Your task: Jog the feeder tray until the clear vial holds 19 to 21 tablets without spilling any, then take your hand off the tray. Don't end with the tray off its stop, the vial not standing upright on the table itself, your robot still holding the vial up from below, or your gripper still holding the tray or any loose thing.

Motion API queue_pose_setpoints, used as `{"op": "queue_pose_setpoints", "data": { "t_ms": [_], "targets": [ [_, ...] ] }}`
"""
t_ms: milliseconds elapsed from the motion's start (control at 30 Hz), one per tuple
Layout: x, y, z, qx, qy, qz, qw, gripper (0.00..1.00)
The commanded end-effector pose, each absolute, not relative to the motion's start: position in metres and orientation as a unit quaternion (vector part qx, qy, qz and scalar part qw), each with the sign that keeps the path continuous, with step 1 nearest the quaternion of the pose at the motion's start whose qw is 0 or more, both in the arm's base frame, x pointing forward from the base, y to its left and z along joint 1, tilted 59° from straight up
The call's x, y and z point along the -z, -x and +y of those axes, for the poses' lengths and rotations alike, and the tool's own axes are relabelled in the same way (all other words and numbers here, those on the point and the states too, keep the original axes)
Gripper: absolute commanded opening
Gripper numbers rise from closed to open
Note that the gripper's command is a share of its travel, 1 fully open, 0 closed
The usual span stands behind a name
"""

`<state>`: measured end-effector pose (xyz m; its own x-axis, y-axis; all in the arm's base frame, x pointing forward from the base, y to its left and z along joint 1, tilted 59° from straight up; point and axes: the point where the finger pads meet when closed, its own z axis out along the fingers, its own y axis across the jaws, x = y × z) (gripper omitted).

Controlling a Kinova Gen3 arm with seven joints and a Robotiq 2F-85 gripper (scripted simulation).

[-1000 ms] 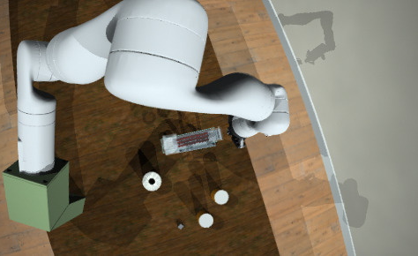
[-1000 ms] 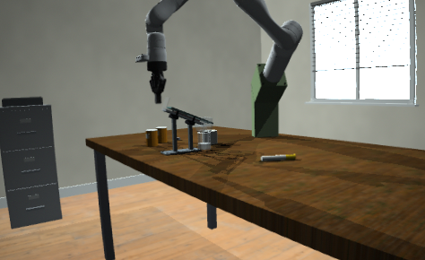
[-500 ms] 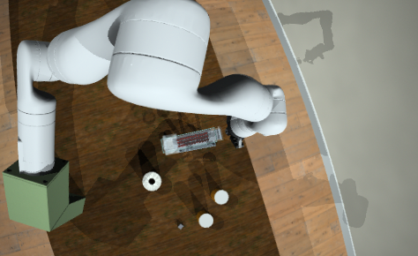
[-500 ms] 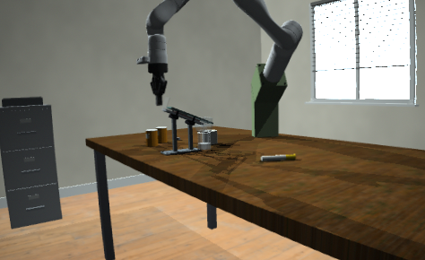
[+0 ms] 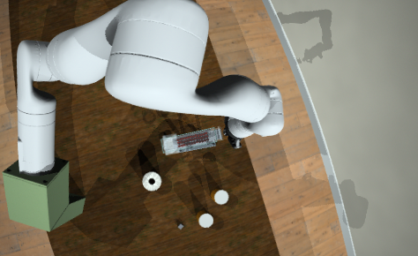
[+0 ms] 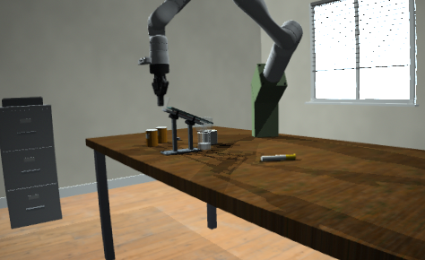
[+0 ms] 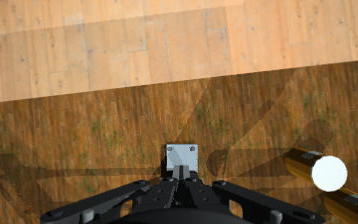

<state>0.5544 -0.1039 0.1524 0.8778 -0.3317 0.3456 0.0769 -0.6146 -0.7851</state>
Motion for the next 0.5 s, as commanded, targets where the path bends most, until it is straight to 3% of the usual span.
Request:
{"op": "queue_pose_setpoints", "data": {
  "t_ms": [0,467],
  "targets": [
    [-0.1522,-0.5535,-0.1044,0.237,0.867,0.074,0.432,0.00],
    [-0.1490,-0.5495,-0.1008,0.237,0.867,0.074,0.432,0.00]
  ]
}}
